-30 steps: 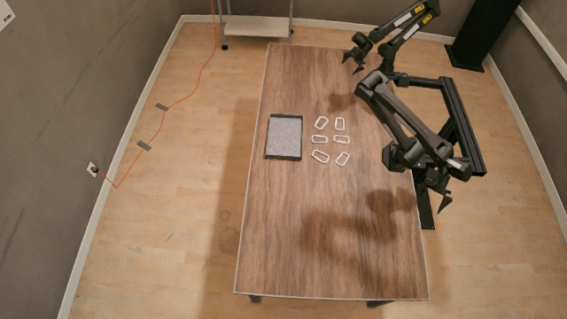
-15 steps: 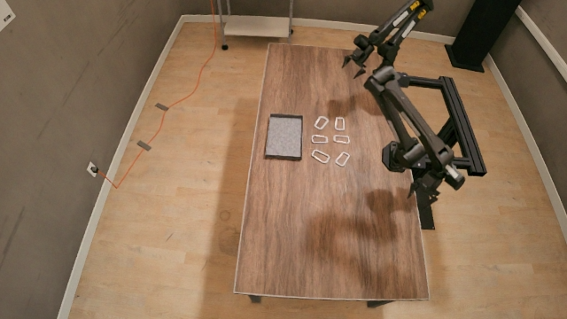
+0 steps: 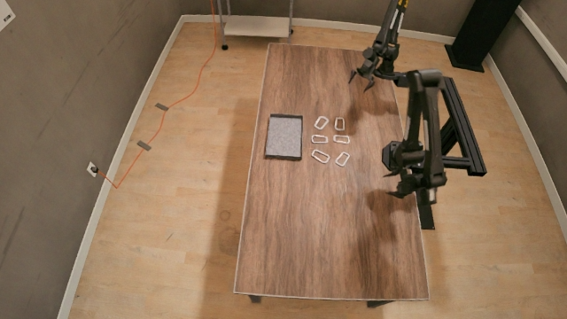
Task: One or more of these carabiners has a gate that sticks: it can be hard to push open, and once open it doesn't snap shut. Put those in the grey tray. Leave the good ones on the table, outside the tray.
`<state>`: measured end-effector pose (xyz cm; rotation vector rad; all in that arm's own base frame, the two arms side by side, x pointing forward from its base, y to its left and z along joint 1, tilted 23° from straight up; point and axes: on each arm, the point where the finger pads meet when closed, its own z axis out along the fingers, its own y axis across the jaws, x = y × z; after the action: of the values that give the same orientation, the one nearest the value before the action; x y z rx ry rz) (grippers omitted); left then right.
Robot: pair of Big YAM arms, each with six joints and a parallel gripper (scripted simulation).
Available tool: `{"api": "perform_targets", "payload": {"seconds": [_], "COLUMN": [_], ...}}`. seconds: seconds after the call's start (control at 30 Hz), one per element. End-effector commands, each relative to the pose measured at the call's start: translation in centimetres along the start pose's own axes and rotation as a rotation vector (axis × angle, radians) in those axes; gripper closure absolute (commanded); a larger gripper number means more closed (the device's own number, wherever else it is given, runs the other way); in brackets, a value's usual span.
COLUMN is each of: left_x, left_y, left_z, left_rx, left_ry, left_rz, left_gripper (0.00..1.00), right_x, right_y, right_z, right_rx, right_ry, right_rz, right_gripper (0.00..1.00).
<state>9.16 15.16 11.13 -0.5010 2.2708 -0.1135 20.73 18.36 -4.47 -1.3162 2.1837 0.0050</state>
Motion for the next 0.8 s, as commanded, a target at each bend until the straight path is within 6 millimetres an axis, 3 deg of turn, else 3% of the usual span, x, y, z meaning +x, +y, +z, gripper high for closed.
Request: {"api": "perform_targets", "payload": {"seconds": [0.0,0.1,0.17,0.4,0.6,0.67,0.73,0.77], "left_x": [-2.4,-2.7,-2.7,-2.0,1.1,3.9,3.9,4.9], "left_y": [-0.4,-1.7,-1.7,-4.8,-8.9,-10.8,-10.8,-11.6], "left_z": [1.4,4.4,4.4,12.5,19.0,20.5,20.5,21.4], "left_rx": [0.151,0.298,0.298,0.551,0.728,0.796,0.796,0.823], "left_ry": [0.032,0.073,0.073,0.178,0.283,0.341,0.341,0.365], "left_rz": [0.119,0.216,0.216,0.515,0.793,0.873,0.873,0.93], "left_gripper": [0.21,0.21,0.21,0.21,0.21,0.21,0.21,0.21], "right_x": [-5.2,-5.8,-5.8,-6.3,-6.2,-5.8,-5.8,-5.9], "right_y": [1.7,4.4,4.4,9.1,10.4,10.5,10.5,10.5], "right_z": [2.2,2.7,2.7,3.2,3.3,3.3,3.3,3.2], "right_rx": [0.001,-0.044,-0.044,-0.122,-0.141,-0.143,-0.143,-0.143], "right_ry": [-0.128,-0.158,-0.158,-0.199,-0.208,-0.2,-0.2,-0.204], "right_rz": [0.055,0.045,0.045,0.012,-0.021,-0.027,-0.027,-0.027], "right_gripper": [0.0,0.0,0.0,0.0,0.0,0.0,0.0,0.0]}}
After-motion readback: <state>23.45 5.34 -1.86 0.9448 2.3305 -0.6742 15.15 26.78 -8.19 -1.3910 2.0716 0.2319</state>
